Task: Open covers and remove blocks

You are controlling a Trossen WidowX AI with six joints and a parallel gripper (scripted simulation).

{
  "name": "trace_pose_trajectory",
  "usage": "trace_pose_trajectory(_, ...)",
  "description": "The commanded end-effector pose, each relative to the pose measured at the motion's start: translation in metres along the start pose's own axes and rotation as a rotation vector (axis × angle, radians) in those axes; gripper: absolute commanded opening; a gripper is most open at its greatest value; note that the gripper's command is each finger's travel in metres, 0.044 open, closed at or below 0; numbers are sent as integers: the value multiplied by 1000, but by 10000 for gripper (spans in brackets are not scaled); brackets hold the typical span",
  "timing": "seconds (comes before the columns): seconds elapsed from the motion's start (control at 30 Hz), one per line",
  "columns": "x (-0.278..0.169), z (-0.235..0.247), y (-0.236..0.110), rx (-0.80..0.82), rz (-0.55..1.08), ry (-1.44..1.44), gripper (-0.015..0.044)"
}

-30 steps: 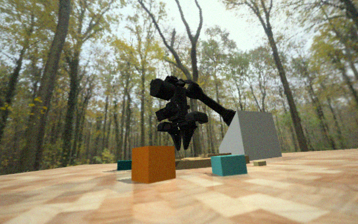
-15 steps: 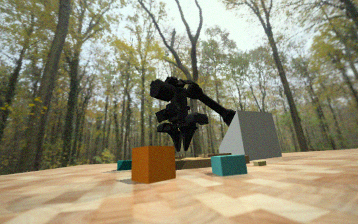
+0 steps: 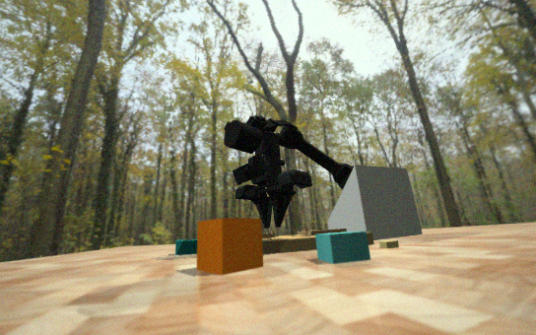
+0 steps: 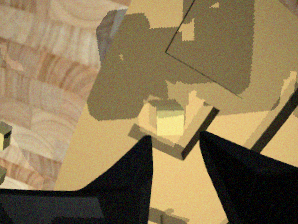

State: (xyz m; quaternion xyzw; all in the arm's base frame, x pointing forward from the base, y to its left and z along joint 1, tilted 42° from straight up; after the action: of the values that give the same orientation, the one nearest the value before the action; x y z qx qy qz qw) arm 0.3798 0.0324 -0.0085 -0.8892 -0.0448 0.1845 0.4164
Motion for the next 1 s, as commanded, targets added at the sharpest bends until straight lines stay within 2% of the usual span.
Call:
trace_pose_trajectory(0.0,0,0,3,-4,-1,-5,144)
trace_pose_trajectory(0.97,0,-1,26,-6,-1,-5,144)
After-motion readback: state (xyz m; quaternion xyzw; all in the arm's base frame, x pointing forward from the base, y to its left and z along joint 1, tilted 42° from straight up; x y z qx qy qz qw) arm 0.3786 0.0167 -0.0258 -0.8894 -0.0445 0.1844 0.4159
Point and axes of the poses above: the point midway between the two fingers, 35 mm back from their tips, its own y axis out along the fingers, its own z axis across the jaws, x = y × z, the point moved 8 cm from there along -y, back along the fingers, and after that the axes turned 6 degrees about -y, right-handed, at the moved point
